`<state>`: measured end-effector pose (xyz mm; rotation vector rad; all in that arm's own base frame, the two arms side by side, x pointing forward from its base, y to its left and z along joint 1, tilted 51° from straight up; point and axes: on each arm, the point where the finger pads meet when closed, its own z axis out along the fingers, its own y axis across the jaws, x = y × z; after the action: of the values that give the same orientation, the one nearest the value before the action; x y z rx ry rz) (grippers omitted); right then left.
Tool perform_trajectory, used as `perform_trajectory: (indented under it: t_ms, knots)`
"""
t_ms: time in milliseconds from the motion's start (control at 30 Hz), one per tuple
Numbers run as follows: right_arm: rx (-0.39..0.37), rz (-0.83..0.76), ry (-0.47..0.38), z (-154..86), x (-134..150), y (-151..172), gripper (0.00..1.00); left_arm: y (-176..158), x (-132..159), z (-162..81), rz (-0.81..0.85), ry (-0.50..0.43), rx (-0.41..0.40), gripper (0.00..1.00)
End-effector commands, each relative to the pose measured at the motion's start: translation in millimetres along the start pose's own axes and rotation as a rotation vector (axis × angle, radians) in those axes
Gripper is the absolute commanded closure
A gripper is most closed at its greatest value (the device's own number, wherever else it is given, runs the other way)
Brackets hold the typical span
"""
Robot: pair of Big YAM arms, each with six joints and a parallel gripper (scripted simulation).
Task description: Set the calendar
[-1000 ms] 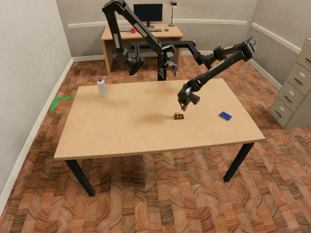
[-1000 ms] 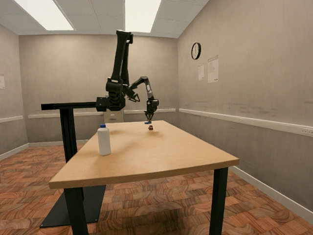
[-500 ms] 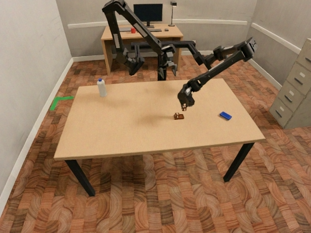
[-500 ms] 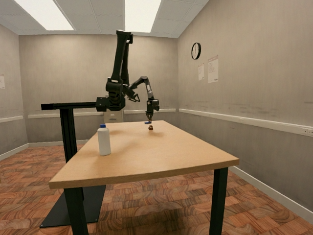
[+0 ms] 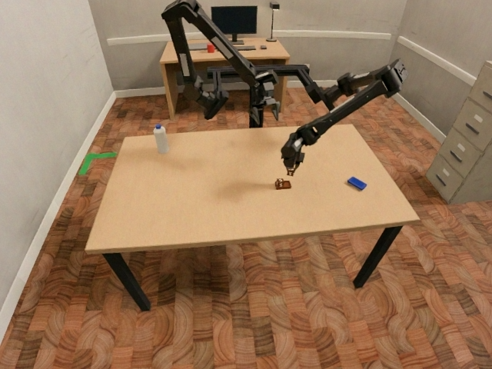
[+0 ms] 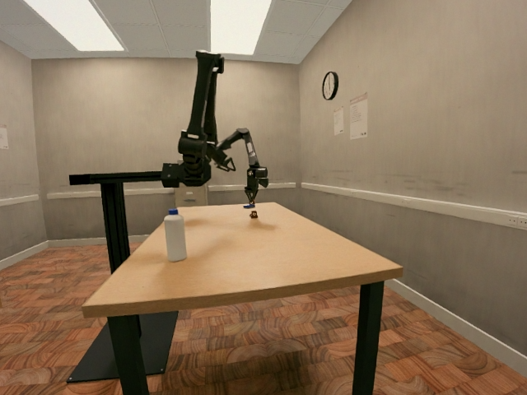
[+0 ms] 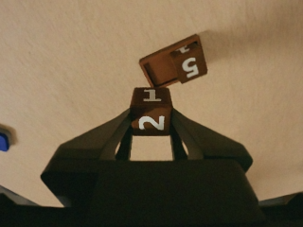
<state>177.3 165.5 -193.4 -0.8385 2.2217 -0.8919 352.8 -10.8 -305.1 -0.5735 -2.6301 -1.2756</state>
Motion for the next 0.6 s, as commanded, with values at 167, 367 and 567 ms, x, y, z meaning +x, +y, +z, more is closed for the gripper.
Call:
perform_trajectory:
  t_ms: [167,367,567]
  knots:
    - [-0.007,0.032,-0.010,-0.5,-10.5,8.5,0.00,-4.2,-7.8,-4.6,0.451,-0.035,-0.005,0.74]
    - [-0.007,0.032,-0.010,-0.5,-10.5,8.5,0.00,-4.2,-7.6,-4.9,0.614,-0.036,-0.008,0.74]
    - [-0.007,0.032,-0.010,-0.5,-10.5,8.5,0.00,-3.5,-5.3,-5.2,0.905,-0.029,-0.012,0.74]
